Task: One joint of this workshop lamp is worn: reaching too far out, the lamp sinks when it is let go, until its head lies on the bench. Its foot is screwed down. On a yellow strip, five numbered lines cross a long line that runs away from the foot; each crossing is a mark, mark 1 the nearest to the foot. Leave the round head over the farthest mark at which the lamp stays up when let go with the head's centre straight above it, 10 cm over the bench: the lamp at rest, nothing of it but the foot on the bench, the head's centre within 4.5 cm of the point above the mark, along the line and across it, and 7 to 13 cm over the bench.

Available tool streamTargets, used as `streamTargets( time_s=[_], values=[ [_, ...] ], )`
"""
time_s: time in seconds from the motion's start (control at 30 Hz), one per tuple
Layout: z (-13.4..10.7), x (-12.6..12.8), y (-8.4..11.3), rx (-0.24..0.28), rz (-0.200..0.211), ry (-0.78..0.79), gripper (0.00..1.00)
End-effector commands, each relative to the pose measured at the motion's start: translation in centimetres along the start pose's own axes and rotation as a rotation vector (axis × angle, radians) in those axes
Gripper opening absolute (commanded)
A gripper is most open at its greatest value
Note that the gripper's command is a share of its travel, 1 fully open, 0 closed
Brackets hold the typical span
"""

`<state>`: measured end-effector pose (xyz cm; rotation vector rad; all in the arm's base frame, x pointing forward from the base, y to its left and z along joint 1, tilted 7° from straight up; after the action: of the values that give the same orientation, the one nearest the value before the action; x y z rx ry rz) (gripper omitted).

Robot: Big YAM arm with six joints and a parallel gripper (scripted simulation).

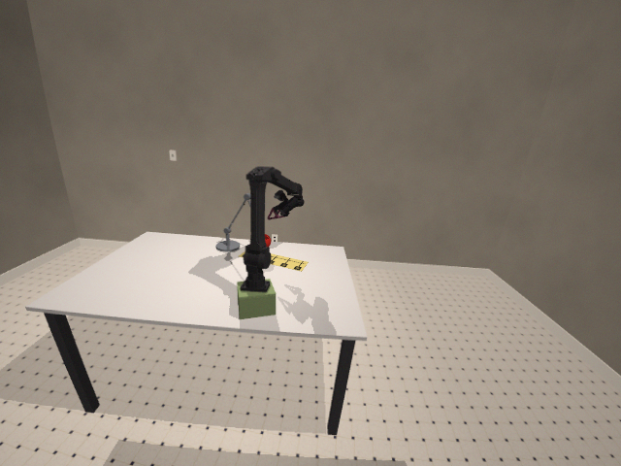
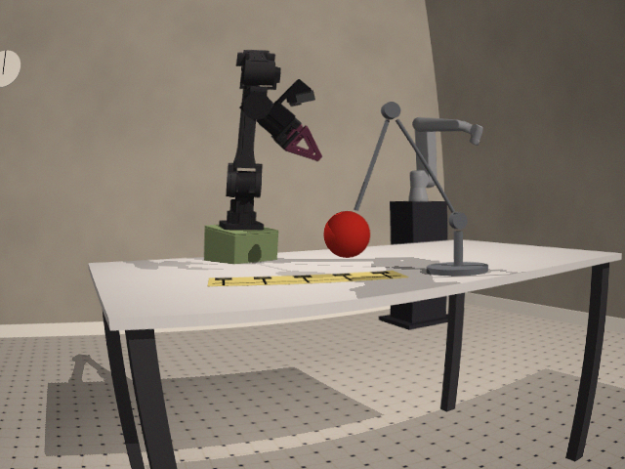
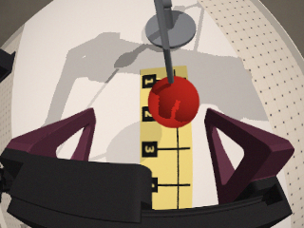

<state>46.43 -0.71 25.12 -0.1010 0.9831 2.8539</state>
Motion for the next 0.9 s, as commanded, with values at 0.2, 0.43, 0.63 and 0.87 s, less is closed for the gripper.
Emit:
streamTargets(
  time_s=[0.2, 0.43, 0.63, 0.87],
  values=[
    [0.3, -0.1, 0.3, 0.001, -0.007, 0.009, 1.00],
    [0.3, -0.1, 0.3, 0.001, -0.007, 0.009, 1.00],
    [1.1, -0.3, 0.0, 0.042, -0.025, 0.036, 1.00],
    [2.9, -0.8, -0.6, 0.138, -0.067, 0.100, 1.00]
  ],
)
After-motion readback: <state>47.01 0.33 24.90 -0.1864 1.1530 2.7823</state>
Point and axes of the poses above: the point where the finger pads meet when closed, its own y axis back along the fingers, its own x axis across the jaws, z = x × y, the point moved 3 cm from there along y, back along the fingers, and after that the axes turned 15 degrees about y, right-handed, at the moved point
